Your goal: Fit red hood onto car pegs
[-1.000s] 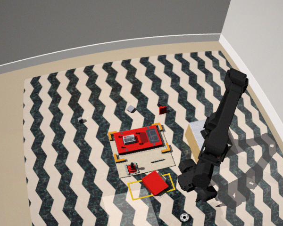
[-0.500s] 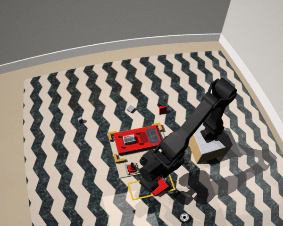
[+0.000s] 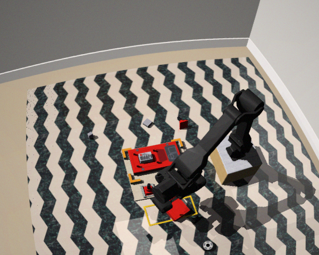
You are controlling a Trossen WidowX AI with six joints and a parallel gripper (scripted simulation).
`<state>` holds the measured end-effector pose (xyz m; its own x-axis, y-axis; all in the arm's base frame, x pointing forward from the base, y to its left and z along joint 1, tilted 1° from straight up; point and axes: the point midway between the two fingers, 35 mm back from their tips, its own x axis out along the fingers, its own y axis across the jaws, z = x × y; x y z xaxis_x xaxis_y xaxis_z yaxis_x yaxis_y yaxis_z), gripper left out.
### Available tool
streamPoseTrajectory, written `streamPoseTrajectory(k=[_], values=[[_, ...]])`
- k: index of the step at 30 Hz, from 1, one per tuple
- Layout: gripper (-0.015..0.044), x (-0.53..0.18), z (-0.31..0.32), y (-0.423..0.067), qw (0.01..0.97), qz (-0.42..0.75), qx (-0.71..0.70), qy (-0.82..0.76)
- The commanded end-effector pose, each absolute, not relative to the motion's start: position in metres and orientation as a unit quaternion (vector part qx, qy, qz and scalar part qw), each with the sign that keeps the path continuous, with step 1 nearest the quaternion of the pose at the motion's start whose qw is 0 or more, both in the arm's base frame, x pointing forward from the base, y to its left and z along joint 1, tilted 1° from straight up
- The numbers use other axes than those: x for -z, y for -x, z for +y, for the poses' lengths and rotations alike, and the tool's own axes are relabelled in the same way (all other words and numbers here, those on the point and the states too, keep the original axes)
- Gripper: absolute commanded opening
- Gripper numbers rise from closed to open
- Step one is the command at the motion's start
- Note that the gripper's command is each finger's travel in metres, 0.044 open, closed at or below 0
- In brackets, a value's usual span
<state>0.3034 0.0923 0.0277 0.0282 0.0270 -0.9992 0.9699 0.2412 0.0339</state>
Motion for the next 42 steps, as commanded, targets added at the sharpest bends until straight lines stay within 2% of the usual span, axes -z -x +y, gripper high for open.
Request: streamPoseTrajectory(k=[1, 42], values=[[0.044, -0.023, 0.091, -0.303, 0.556, 0.554, 0.428, -0.449], [0.044, 0.001, 0.092, -0.305, 0.556, 0.554, 0.428, -0.449]])
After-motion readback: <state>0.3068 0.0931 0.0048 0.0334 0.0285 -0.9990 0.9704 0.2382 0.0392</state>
